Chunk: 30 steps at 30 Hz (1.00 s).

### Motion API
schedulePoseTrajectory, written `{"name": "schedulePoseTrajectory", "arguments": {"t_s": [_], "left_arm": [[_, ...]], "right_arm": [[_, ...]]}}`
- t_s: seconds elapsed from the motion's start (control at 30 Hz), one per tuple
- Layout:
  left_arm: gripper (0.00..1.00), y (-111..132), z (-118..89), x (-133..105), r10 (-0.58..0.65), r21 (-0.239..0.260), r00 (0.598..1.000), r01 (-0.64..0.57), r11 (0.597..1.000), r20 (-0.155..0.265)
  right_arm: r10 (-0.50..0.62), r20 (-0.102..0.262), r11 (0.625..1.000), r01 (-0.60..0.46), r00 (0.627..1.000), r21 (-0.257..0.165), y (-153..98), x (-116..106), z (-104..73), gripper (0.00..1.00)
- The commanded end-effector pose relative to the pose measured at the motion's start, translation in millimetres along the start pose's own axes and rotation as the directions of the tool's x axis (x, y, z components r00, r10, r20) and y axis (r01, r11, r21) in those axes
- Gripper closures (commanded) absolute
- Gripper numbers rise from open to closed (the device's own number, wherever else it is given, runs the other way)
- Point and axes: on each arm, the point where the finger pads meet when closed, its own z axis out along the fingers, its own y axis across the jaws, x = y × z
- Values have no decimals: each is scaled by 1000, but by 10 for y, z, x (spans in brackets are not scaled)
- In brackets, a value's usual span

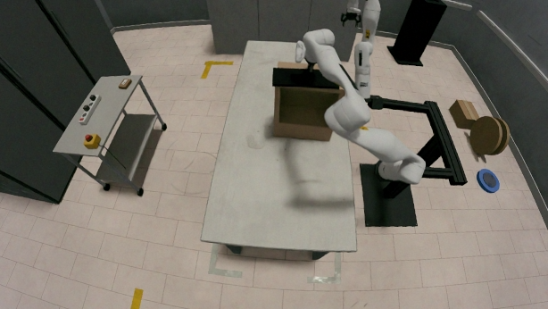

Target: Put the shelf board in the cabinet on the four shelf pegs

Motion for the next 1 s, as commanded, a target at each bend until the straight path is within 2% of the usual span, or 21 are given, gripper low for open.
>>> {"name": "schedulePoseTrajectory", "arguments": {"t_s": [0.0,0.47,0.97], "left_arm": [[903,-43,56,0,1,-2,1000,-1,1000,-2],[903,-84,91,1,1,-2,1000,-1,1000,-2],[903,-273,-66,1,1,-2,1000,-1,1000,-2]], "right_arm": [[0,1,1000,0,1000,0,-1,-3,-5,2],[0,1,1000,0,1000,0,-1,-3,-5,2],[0,1,1000,0,1000,0,-1,-3,-5,2]]}}
